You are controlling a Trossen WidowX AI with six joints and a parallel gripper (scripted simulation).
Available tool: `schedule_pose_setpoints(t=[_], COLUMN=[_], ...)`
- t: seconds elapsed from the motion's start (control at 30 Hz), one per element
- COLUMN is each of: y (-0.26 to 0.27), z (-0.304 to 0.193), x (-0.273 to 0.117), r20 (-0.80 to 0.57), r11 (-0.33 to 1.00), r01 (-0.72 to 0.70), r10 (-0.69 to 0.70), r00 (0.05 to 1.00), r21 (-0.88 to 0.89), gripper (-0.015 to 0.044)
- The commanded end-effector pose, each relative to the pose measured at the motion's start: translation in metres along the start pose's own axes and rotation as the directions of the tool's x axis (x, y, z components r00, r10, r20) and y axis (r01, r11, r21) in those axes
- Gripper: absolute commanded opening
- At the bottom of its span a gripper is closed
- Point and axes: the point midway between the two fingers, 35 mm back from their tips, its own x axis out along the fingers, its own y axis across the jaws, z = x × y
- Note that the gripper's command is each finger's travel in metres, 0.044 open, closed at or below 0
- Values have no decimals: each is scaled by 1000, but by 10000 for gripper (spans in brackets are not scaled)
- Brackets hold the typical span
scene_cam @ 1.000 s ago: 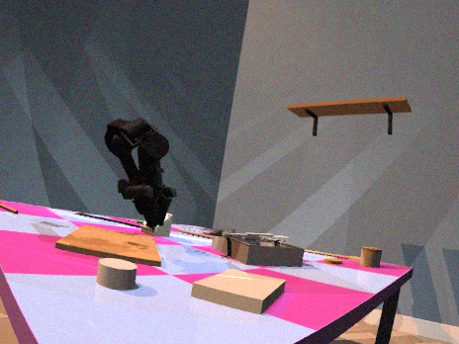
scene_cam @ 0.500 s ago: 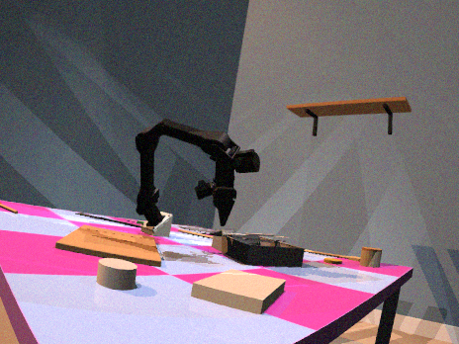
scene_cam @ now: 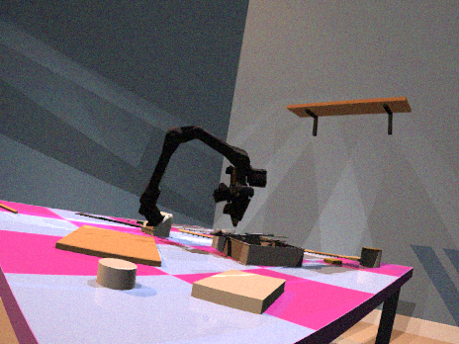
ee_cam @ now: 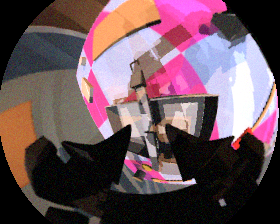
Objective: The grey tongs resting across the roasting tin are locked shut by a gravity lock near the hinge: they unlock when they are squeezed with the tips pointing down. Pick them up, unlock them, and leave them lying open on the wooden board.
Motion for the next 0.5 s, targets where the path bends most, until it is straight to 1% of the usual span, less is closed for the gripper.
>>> schedule_pose_setpoints(t=[0.0,0.47], y=[-16,-6], z=[-1,-3], x=[-1,5], r20=[12,11], r11=[998,998], r01=[-65,-65], r10=[65,65], r00=[998,998], r21=[-8,-8], gripper=[260,260])
